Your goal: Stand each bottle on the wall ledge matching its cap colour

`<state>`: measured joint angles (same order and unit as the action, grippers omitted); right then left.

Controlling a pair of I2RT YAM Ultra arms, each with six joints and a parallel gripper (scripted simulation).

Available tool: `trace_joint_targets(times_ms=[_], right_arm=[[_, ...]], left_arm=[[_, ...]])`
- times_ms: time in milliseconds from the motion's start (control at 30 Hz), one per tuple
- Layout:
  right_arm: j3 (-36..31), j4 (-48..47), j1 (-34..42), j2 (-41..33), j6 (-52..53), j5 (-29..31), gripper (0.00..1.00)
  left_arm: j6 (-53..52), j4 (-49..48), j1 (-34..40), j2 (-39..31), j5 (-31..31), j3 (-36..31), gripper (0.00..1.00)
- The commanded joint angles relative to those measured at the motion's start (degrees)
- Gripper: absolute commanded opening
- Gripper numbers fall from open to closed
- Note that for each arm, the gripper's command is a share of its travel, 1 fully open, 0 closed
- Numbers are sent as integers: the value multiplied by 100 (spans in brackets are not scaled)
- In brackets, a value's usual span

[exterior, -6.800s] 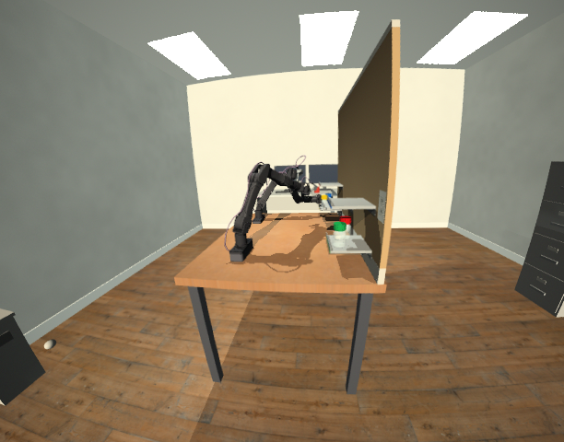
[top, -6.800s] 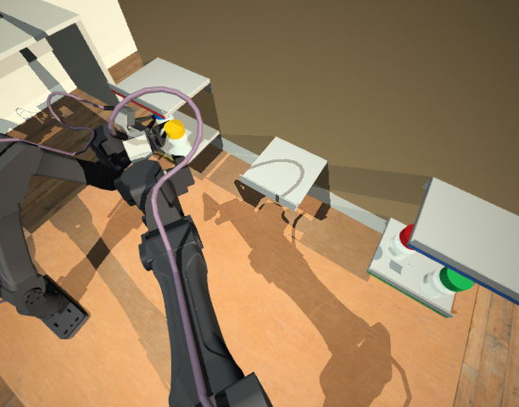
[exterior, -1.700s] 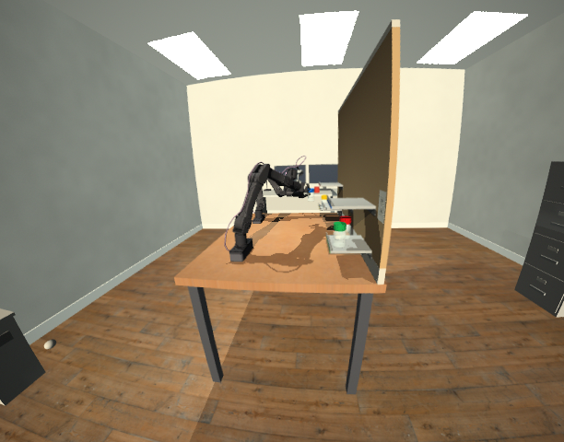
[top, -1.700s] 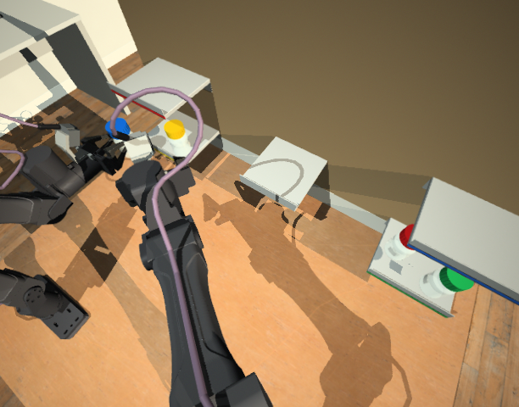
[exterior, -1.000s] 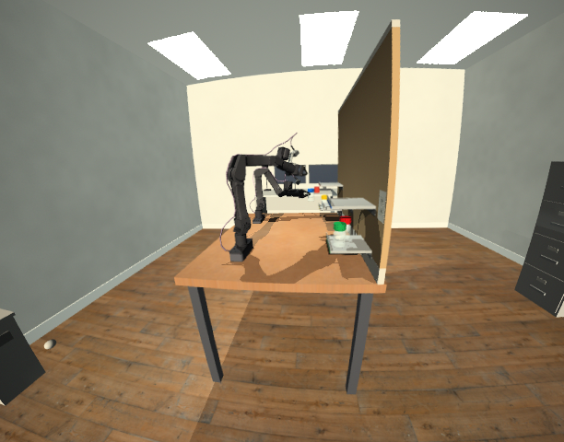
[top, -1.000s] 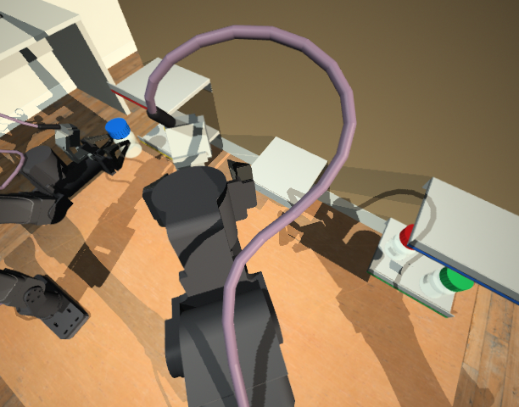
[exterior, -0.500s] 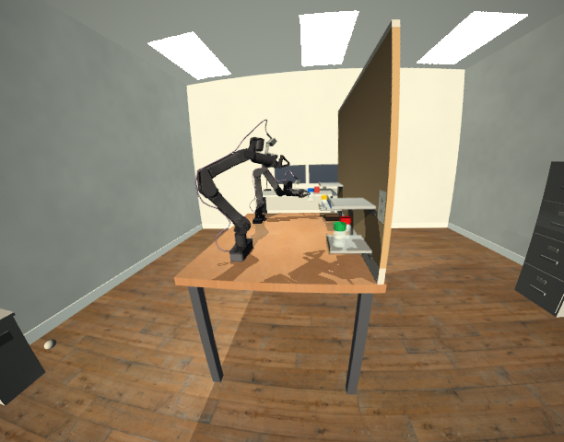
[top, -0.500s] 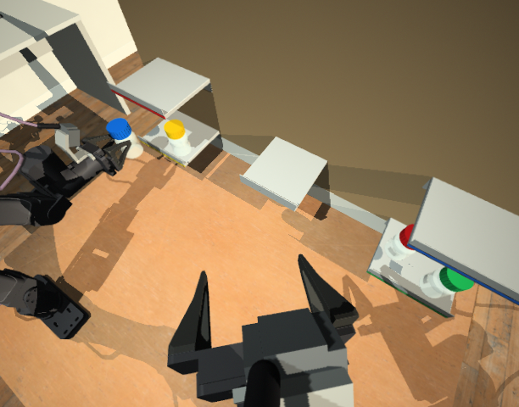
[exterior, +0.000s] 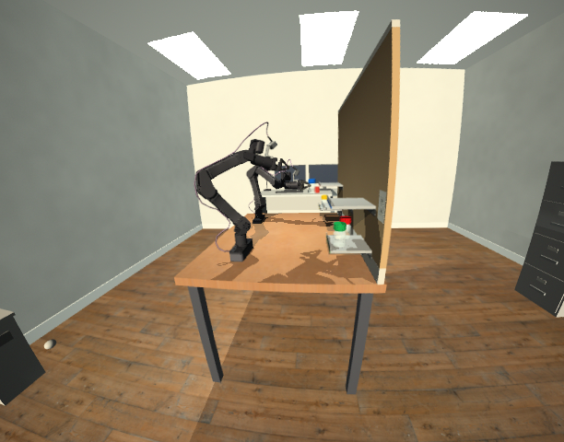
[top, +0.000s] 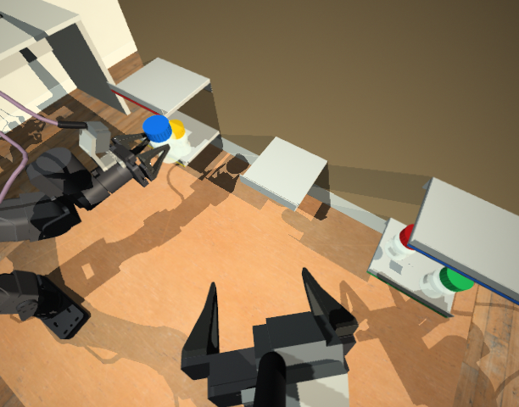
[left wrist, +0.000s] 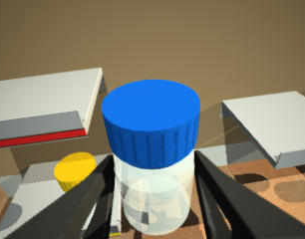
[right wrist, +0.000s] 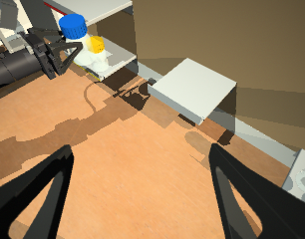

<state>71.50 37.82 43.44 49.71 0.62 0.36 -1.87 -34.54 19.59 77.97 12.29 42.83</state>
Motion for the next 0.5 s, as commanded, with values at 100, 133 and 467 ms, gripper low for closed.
trace_joint_targets(times_ms=[100, 133, 467], right_arm=[[-13, -55, -51, -179, 10, -24, 100], [-13, -55, -51, -179, 10, -24, 100], [-13, -55, -51, -179, 10, -24, 100]], left_arm=[[103, 433, 848, 797, 1594, 1193, 49], [136, 468, 1031, 979, 1792, 1401, 49], [491, 982, 2493, 2625, 3501, 3370, 49]])
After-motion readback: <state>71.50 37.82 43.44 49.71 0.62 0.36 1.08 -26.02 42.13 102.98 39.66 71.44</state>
